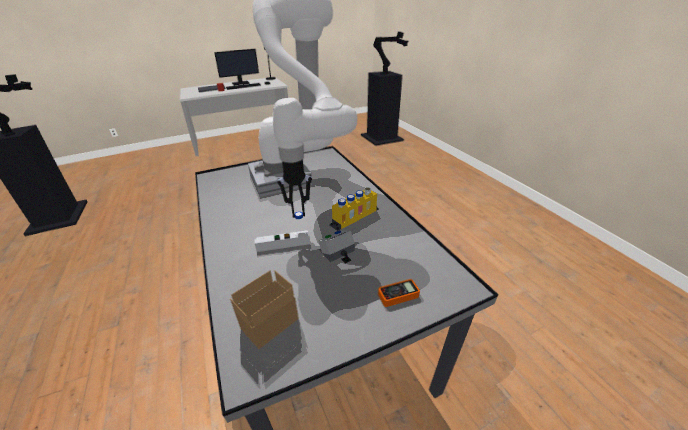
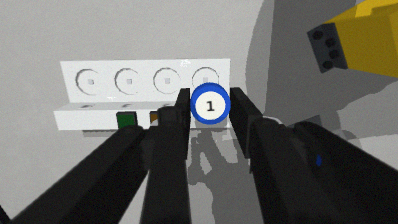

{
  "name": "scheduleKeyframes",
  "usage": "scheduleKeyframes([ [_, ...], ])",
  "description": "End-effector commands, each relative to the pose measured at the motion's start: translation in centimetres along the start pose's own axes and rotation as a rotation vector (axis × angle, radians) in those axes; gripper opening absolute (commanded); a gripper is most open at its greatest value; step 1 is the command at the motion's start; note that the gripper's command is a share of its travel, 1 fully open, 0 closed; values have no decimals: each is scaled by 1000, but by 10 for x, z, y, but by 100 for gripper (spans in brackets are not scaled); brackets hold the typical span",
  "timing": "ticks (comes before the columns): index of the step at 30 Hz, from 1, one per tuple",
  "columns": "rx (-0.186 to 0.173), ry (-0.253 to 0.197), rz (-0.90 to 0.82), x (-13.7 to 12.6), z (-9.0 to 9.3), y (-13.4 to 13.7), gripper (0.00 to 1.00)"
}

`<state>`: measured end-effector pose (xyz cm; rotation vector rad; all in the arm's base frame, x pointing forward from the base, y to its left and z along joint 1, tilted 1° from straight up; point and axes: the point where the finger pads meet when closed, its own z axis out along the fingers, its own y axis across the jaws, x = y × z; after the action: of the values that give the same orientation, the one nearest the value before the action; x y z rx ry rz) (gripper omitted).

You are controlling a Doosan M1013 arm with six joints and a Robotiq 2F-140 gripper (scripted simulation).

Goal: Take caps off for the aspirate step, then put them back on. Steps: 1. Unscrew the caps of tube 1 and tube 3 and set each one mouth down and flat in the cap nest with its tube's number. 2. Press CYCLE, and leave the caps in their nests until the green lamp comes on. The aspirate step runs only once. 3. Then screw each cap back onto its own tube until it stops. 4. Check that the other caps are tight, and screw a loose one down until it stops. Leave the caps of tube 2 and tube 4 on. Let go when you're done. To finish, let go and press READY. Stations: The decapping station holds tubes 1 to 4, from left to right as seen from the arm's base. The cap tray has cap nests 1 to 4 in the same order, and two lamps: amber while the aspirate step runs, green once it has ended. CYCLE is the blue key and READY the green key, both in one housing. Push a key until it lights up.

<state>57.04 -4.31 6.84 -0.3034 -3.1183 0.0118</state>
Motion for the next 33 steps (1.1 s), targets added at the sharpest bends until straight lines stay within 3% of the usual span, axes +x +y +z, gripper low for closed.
scheduleKeyframes([
  [1, 0, -1, 0, -1, 15, 0, 30],
  [13, 0, -1, 0, -1, 75, 0, 30],
  [18, 0, -1, 0, -1, 88, 0, 30],
  [33, 0, -1, 0, -1, 89, 0, 30],
])
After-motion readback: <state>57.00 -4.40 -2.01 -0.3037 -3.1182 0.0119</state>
